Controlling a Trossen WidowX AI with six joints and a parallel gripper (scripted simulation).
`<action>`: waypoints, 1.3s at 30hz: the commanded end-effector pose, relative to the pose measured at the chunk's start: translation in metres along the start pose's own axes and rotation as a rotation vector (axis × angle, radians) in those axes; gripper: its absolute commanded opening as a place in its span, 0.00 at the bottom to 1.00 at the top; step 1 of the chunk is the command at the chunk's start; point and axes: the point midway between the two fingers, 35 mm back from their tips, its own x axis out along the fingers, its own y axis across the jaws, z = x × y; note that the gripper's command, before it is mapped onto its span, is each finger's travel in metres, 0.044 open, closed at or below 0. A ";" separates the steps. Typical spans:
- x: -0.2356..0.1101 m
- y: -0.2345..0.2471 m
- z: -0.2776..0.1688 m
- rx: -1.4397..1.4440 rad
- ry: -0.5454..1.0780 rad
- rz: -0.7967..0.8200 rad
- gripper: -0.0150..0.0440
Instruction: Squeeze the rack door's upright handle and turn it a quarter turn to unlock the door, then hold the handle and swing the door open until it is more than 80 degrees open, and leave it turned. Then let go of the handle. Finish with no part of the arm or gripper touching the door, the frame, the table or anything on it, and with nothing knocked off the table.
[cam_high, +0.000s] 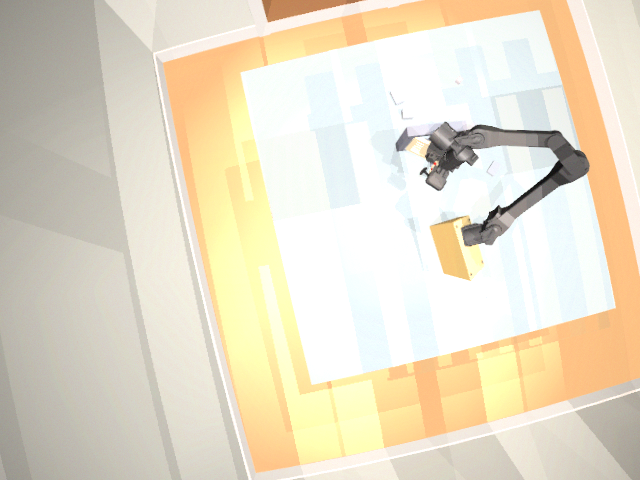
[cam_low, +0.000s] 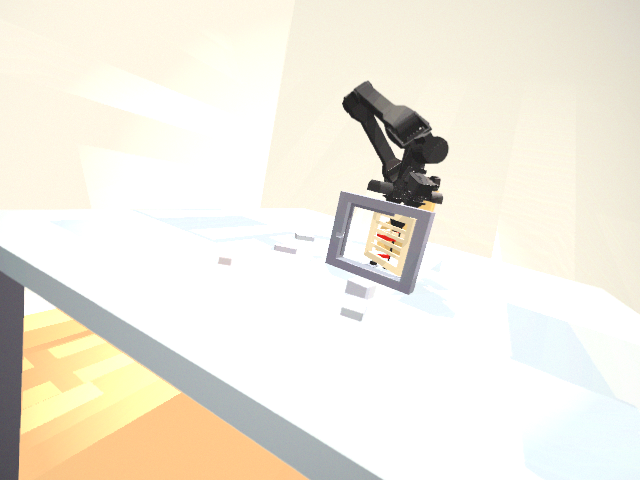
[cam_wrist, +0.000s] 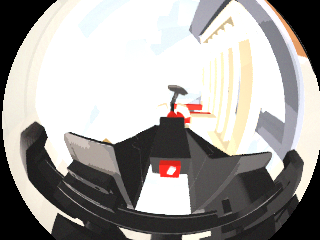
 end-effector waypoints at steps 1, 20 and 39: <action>0.000 0.004 0.002 0.088 -0.005 -0.011 0.28; 0.000 0.038 0.016 0.367 -0.008 -0.009 0.28; 0.000 0.069 0.039 0.655 -0.010 -0.007 0.28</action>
